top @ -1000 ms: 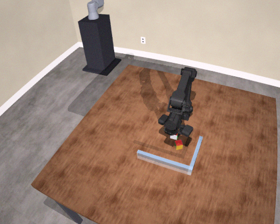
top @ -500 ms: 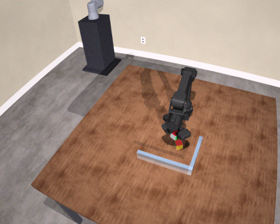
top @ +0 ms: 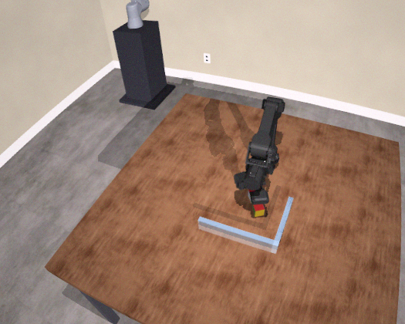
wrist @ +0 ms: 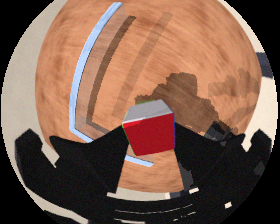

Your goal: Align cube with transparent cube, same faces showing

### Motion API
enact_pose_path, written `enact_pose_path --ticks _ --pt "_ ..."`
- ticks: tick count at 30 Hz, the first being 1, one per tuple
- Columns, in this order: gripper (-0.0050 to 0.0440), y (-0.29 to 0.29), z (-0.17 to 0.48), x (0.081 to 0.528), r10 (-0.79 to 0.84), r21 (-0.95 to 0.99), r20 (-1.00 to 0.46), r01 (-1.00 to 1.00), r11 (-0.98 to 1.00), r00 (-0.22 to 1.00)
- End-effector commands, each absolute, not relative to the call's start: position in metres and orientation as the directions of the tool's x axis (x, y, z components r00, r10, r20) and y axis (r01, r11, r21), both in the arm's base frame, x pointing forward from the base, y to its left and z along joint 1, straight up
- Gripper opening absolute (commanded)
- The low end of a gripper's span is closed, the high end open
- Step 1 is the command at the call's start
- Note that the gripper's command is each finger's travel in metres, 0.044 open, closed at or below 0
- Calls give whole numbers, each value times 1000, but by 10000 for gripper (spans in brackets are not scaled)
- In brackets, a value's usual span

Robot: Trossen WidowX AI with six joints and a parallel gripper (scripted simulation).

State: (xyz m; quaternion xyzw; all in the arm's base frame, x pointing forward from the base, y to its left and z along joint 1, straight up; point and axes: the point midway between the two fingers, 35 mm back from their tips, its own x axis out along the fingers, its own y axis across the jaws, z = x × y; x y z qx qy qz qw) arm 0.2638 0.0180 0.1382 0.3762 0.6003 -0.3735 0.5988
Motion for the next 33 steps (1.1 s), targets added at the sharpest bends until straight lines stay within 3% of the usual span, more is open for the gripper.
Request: enact_pose_path --ticks 1,16,33 --pt "0 19 141 264 1 18 -1000 944 328 18" --pt "0 25 137 262 2 18 -1000 993 -117 18" --pt "0 31 133 260 2 13 -1000 803 -595 18"
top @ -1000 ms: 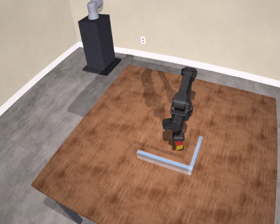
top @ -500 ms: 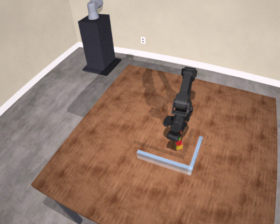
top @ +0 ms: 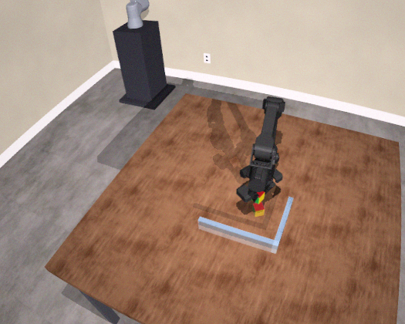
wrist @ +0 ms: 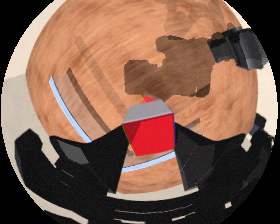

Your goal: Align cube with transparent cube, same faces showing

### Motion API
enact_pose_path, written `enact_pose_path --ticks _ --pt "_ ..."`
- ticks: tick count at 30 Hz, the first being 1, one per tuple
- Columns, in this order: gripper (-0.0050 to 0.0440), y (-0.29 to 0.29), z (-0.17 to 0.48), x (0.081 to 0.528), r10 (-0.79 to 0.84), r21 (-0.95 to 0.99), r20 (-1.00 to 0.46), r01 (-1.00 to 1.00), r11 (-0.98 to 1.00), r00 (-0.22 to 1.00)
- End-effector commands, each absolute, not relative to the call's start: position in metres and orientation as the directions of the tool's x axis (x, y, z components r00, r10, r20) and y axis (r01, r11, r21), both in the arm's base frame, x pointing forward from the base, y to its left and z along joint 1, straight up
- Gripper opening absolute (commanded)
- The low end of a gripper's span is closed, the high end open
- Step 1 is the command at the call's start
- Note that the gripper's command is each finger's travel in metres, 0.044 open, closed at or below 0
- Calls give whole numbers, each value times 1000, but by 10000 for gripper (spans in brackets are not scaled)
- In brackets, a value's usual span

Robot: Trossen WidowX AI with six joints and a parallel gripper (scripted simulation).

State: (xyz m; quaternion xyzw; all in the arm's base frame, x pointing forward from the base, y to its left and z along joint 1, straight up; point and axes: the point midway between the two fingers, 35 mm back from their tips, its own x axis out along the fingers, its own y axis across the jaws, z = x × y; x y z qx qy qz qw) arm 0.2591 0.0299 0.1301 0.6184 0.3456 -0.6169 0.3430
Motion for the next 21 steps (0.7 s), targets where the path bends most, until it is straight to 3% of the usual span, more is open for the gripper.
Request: enact_pose_path --ticks 1,12,21 --pt "0 31 133 259 2 13 -1000 782 -623 18" --pt "0 35 130 258 2 8 -1000 578 -816 18" --pt "0 35 130 258 2 8 -1000 567 -824 18"
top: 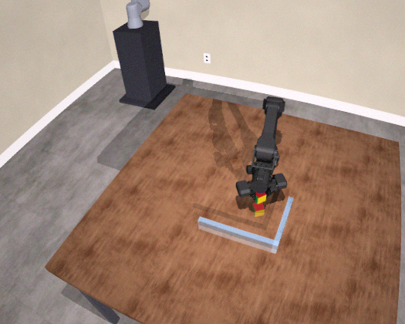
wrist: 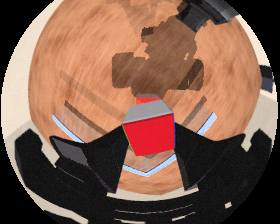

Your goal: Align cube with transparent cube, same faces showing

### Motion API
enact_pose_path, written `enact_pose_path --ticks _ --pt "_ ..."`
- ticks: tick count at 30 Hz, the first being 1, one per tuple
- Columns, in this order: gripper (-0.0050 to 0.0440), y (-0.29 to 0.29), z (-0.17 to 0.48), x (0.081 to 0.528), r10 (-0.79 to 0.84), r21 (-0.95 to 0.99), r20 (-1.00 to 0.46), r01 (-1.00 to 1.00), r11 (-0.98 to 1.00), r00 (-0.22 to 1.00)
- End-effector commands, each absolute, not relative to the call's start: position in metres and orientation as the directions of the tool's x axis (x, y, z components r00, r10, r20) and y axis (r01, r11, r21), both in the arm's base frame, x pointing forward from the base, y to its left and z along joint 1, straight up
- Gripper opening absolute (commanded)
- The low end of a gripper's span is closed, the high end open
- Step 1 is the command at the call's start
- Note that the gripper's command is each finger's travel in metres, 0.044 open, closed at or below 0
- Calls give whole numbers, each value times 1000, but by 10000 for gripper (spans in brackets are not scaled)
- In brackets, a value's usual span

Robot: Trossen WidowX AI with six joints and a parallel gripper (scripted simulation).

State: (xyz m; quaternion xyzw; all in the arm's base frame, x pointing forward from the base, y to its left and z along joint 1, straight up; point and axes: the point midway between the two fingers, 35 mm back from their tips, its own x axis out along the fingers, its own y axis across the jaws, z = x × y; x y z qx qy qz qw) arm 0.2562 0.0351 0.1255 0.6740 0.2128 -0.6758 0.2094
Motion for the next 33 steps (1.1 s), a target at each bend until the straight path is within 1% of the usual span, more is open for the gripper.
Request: enact_pose_path --ticks 1,13,19,21,24,33 --pt "0 35 130 258 2 8 -1000 567 -824 18" --pt "0 35 128 258 2 8 -1000 567 -824 18" --pt "0 35 87 261 2 8 -1000 567 -824 18" --pt "0 35 87 261 2 8 -1000 567 -824 18" --pt "0 35 63 260 2 8 -1000 567 -824 18" --pt "0 35 59 259 2 8 -1000 567 -824 17"
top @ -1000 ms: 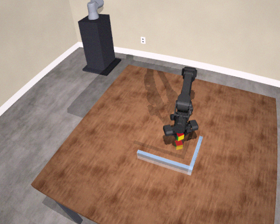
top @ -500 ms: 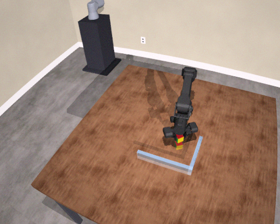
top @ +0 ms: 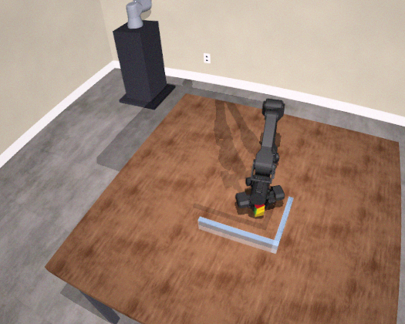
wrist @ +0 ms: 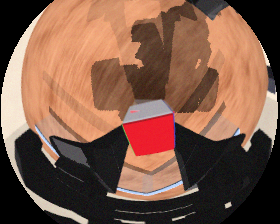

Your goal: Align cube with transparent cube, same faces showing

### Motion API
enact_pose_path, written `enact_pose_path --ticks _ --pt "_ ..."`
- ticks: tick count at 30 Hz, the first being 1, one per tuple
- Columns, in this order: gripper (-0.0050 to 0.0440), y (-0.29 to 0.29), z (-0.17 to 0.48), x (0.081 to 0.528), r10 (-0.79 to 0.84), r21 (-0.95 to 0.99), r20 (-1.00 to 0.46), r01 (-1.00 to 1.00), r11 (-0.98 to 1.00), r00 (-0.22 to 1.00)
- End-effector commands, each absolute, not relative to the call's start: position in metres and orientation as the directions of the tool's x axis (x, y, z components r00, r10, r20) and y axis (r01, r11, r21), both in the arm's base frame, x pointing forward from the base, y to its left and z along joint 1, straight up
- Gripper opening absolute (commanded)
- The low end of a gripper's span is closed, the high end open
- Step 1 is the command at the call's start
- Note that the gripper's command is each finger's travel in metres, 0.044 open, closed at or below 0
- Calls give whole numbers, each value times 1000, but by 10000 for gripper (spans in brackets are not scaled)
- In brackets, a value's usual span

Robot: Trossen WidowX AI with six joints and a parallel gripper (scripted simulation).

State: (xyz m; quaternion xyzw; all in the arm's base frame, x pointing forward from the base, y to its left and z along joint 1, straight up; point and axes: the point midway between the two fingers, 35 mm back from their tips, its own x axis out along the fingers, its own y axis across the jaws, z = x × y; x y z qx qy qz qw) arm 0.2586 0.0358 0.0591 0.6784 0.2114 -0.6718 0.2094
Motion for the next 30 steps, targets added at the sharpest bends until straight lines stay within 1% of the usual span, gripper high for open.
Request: enact_pose_path --ticks 1,17,20,22,30 --pt "0 35 57 260 2 8 -1000 567 -824 17" --pt "0 35 42 260 2 8 -1000 567 -824 17" --pt "72 36 46 262 7 10 -1000 567 -824 27" --pt "72 36 46 262 7 10 -1000 567 -824 27" --pt "264 36 46 262 7 10 -1000 567 -824 27"
